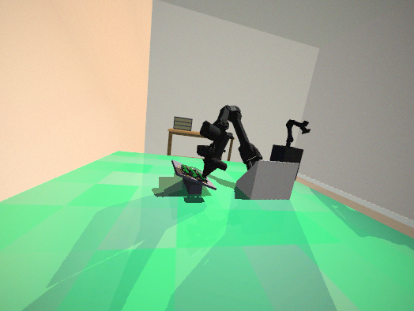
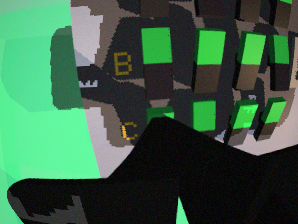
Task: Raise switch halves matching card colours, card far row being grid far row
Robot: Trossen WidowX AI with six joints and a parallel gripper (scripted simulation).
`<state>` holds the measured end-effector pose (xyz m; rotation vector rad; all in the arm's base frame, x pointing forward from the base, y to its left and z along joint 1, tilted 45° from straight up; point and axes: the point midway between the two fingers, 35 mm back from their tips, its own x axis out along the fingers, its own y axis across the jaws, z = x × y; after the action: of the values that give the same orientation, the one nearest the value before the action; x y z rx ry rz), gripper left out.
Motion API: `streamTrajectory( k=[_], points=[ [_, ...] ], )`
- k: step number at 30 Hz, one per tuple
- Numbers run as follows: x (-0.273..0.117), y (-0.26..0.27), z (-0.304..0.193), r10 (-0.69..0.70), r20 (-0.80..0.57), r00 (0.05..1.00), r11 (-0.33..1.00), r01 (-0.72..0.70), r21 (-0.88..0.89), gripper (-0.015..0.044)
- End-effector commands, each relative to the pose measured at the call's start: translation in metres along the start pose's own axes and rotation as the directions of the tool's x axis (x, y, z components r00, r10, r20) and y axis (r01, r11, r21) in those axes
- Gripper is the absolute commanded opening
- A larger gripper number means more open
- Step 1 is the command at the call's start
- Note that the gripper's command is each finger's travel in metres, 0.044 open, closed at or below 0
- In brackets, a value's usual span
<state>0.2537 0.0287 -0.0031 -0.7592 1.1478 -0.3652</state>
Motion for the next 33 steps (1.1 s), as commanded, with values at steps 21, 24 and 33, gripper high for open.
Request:
streamTrajectory(
  k=[21, 24, 33],
  points=[
    [0.003, 0.000, 0.000, -0.003, 0.002, 1.000, 1.000, 0.003, -0.003, 0.0000],
    [0.004, 0.000, 0.000, -0.003, 0.002, 1.000, 1.000, 0.003, -0.003, 0.0000],
    [-0.059, 0.001, -0.002, 0.000, 0.025, 1.000, 1.000, 0.000, -0.004, 0.0000]
  ],
)
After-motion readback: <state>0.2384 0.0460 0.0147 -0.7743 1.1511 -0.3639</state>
